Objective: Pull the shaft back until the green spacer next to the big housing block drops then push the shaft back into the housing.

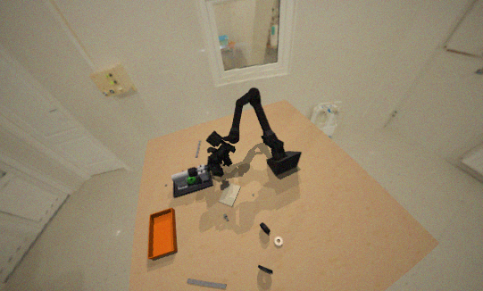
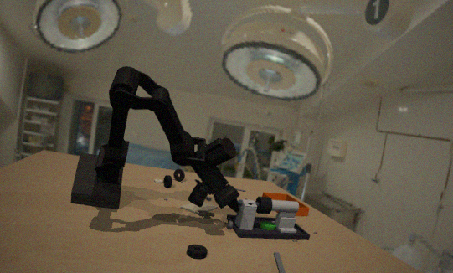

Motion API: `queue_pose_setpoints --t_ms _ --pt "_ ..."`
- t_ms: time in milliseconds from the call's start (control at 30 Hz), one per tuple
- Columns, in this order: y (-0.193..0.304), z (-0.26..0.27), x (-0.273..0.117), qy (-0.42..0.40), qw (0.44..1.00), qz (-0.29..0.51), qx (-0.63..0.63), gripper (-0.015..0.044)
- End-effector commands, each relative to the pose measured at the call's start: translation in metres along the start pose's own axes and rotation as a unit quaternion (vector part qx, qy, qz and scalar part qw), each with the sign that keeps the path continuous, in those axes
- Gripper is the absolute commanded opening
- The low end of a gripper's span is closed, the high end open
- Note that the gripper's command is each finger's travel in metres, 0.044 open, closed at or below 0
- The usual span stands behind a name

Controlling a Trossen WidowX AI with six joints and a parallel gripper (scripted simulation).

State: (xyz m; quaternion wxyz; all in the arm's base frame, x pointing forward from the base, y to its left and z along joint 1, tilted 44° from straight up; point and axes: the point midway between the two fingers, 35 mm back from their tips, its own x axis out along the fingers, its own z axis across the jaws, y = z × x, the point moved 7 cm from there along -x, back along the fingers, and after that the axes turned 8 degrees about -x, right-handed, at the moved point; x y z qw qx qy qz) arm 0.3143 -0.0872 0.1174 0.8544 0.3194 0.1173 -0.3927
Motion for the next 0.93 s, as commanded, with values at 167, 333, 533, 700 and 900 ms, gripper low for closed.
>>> queue_pose_setpoints --t_ms 167,333,533,700,900 --pt "0.0037 0.0003 0.0029 0.002 1.0 0.002 0.001 0.0" --pt "0.0039 0.0005 0.0029 0.002 1.0 0.002 0.001 0.0" --pt "0.0008 -0.0001 0.001 0.001 1.0 -0.001 -0.001 0.0079" --pt "0.0008 -0.0001 0.001 0.001 1.0 -0.001 -0.001 0.021" --pt "0.0014 0.0 -0.0037 0.001 1.0 -0.001 -0.001 0.0368"
